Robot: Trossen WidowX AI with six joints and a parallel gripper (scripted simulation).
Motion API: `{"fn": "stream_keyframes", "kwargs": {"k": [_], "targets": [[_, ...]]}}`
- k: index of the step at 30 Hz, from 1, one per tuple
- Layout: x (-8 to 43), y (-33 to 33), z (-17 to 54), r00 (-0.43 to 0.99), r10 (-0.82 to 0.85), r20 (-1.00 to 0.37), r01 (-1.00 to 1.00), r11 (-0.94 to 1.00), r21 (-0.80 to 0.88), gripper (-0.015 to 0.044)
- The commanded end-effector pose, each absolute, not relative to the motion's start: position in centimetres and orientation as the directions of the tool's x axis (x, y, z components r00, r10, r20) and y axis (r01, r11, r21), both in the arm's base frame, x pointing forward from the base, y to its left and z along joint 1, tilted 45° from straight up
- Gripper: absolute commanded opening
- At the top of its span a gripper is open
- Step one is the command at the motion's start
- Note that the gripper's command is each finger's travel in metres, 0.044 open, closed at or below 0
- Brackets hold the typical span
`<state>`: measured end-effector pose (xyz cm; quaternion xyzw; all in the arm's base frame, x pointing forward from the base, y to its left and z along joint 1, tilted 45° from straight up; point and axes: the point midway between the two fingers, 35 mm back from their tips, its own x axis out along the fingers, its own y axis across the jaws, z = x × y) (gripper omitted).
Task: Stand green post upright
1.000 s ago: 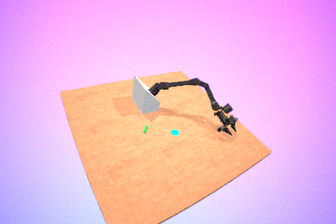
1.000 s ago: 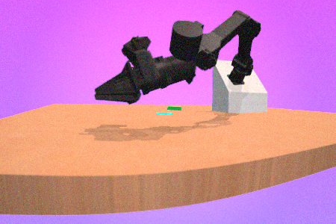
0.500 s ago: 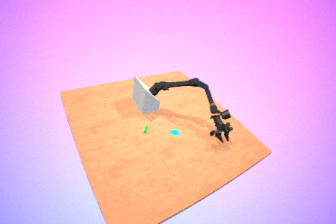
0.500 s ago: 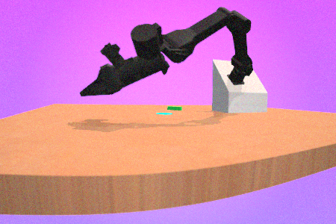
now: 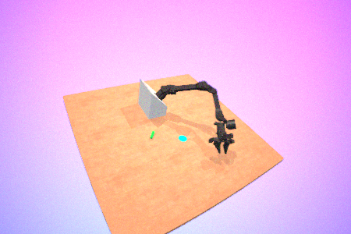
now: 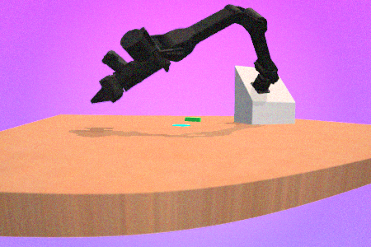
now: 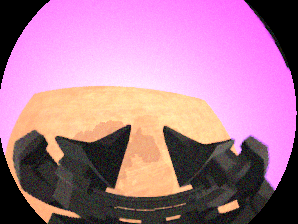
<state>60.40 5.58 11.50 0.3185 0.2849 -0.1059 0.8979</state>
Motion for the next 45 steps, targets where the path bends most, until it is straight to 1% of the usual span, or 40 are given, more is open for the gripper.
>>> {"fn": "stream_keyframes", "kwargs": {"k": [1, 12, 24, 35, 45], "targets": [[59.6, 3.7, 9.0, 0.769, -0.012, -0.639, 0.400, 0.789, 0.467, 0.0233], [56.7, -2.5, 4.0, 0.638, -0.026, -0.769, 0.470, 0.805, 0.363, 0.0233], [52.1, -8.3, -0.8, 0.480, 0.001, -0.877, 0.523, 0.803, 0.287, 0.0233], [47.1, -12.5, -4.3, 0.338, 0.066, -0.939, 0.559, 0.788, 0.256, 0.0233], [42.1, -15.2, -6.8, 0.225, 0.156, -0.962, 0.590, 0.763, 0.262, 0.0233]]}}
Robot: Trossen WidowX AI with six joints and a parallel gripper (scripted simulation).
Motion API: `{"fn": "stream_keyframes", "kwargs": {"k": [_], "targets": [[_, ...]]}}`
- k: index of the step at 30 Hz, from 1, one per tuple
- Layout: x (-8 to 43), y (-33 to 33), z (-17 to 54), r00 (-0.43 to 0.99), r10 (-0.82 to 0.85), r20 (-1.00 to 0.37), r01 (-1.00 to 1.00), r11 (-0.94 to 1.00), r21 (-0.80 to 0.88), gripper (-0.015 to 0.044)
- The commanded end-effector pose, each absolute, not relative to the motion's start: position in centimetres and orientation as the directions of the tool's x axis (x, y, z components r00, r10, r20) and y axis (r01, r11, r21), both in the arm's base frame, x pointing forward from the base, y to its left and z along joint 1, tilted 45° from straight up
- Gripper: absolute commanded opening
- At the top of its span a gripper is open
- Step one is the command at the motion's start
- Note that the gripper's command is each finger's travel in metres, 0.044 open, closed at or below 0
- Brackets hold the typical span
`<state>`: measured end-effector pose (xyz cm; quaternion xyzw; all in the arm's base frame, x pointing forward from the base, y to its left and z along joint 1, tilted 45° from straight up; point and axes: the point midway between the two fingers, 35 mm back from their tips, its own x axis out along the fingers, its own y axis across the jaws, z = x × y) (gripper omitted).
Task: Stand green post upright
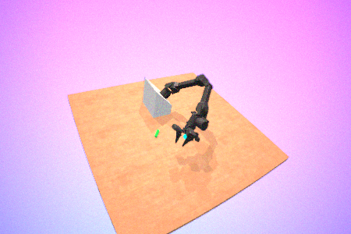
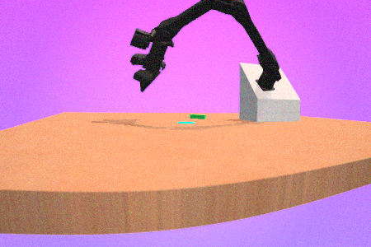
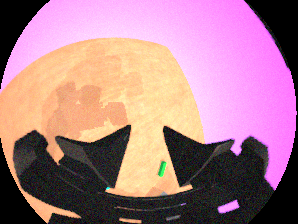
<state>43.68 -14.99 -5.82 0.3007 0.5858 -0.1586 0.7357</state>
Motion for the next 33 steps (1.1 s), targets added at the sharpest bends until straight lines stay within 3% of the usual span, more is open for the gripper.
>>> {"fn": "stream_keyframes", "kwargs": {"k": [1, 17, 33], "targets": [[41.6, -15.4, -7.0, 0.215, 0.166, -0.962, 0.594, 0.760, 0.264, 0.0233], [33.6, -17.6, -9.3, 0.101, 0.359, -0.928, 0.651, 0.682, 0.334, 0.0233], [26.5, -17.7, -9.9, 0.087, 0.565, -0.821, 0.713, 0.540, 0.447, 0.0233]]}}
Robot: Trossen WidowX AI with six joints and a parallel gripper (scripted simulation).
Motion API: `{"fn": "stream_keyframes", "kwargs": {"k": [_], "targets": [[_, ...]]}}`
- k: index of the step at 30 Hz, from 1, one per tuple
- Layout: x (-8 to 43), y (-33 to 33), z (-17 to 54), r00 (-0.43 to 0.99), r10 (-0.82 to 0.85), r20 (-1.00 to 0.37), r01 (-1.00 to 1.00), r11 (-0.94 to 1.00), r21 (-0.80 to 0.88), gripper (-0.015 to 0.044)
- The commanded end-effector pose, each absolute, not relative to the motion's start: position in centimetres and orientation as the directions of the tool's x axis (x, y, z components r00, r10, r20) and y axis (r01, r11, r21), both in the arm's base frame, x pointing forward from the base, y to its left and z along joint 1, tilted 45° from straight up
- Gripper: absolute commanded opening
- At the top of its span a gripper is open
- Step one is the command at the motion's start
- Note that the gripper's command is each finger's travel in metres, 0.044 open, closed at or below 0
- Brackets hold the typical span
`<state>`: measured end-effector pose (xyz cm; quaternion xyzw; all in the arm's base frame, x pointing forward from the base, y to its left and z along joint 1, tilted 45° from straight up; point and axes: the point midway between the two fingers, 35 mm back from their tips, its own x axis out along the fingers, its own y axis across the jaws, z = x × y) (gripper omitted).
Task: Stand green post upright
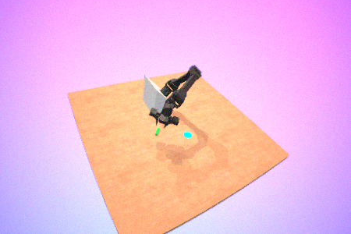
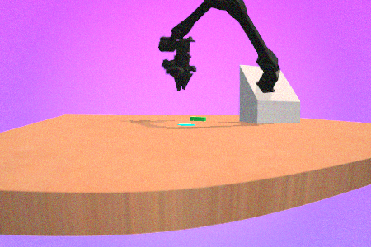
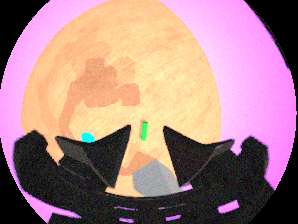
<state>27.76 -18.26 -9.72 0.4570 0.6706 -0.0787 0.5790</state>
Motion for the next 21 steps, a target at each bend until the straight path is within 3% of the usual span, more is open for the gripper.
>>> {"fn": "stream_keyframes", "kwargs": {"k": [1, 11, 21], "targets": [[26.1, -17.7, -9.9, 0.090, 0.577, -0.812, 0.717, 0.529, 0.455, 0.0233], [22.7, -17.2, -9.5, 0.135, 0.681, -0.720, 0.744, 0.410, 0.527, 0.0233], [24.0, -13.3, -14.0, 0.137, 0.681, -0.719, 0.745, 0.408, 0.528, 0.0233]]}}
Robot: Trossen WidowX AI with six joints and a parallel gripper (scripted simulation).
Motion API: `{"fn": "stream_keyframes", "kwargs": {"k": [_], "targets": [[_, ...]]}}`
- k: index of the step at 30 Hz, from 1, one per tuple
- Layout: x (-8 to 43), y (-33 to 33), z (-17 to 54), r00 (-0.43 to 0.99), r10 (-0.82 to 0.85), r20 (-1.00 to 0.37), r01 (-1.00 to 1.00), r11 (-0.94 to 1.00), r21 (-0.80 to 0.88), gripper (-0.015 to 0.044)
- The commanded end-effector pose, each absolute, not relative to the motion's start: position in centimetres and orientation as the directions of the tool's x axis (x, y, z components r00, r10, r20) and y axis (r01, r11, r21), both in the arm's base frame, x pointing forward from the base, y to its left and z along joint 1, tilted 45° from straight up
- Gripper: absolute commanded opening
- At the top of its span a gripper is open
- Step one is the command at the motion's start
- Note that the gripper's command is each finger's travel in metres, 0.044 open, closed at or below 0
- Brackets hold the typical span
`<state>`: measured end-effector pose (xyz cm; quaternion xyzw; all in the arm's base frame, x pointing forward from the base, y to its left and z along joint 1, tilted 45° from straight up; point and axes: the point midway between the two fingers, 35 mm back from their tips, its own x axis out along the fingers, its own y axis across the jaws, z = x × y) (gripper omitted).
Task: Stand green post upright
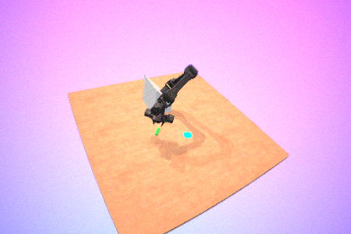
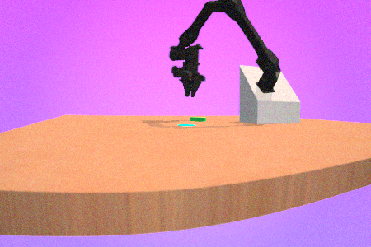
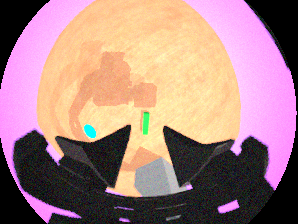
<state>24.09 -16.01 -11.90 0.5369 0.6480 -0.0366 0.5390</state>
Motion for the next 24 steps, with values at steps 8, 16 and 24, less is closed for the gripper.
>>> {"fn": "stream_keyframes", "kwargs": {"k": [8, 16, 24], "targets": [[24.3, -8.9, -17.9, 0.138, 0.687, -0.714, 0.743, 0.405, 0.533, 0.0233], [24.3, -8.9, -17.9, 0.138, 0.687, -0.714, 0.743, 0.405, 0.533, 0.0023], [24.4, -9.7, -17.2, 0.138, 0.685, -0.715, 0.744, 0.405, 0.532, 0.0023]]}}
